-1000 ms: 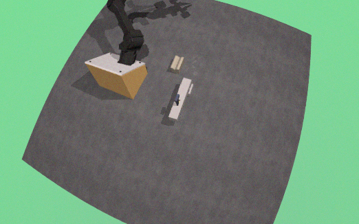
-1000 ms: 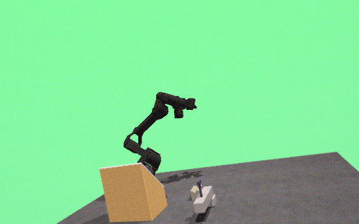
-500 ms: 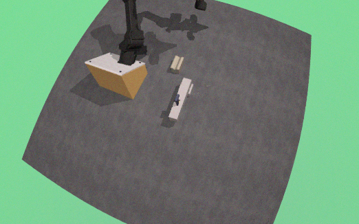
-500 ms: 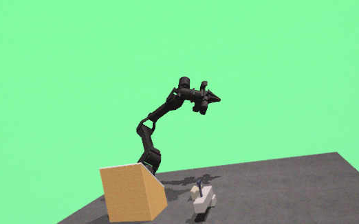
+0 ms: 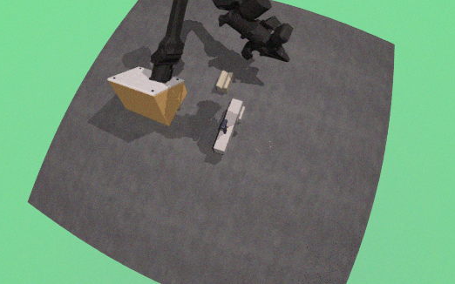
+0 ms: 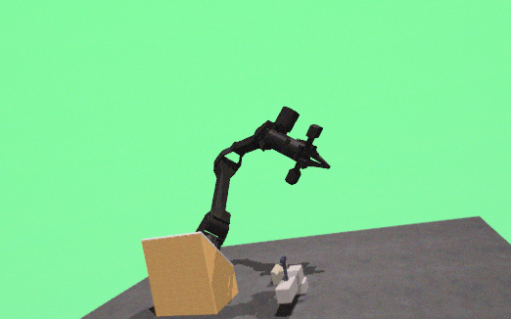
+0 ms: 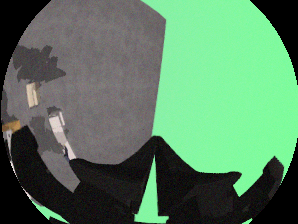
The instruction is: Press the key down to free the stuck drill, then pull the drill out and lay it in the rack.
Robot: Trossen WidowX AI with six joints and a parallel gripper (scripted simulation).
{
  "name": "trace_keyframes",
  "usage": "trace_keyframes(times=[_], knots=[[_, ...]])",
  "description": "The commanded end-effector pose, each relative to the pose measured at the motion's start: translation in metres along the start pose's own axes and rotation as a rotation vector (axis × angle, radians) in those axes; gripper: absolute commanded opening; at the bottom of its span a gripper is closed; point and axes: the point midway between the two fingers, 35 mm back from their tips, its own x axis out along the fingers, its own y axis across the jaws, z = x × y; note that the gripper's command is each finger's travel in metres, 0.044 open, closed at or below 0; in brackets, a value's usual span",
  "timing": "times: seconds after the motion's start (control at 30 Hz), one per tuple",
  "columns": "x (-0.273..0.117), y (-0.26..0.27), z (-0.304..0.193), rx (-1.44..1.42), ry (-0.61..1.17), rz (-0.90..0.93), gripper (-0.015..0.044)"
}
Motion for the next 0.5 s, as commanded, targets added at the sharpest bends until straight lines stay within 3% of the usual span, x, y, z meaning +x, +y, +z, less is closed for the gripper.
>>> trace_keyframes(times=[0.0, 0.23, 0.47], knots=[[0.018, 0.026, -0.044, 0.249, 0.093, 0.122, 0.0000], [0.036, 0.108, -0.122, 0.810, 0.334, 0.418, 0.0000], [0.026, 0.196, -0.160, 1.326, 0.621, 0.732, 0.0000]])
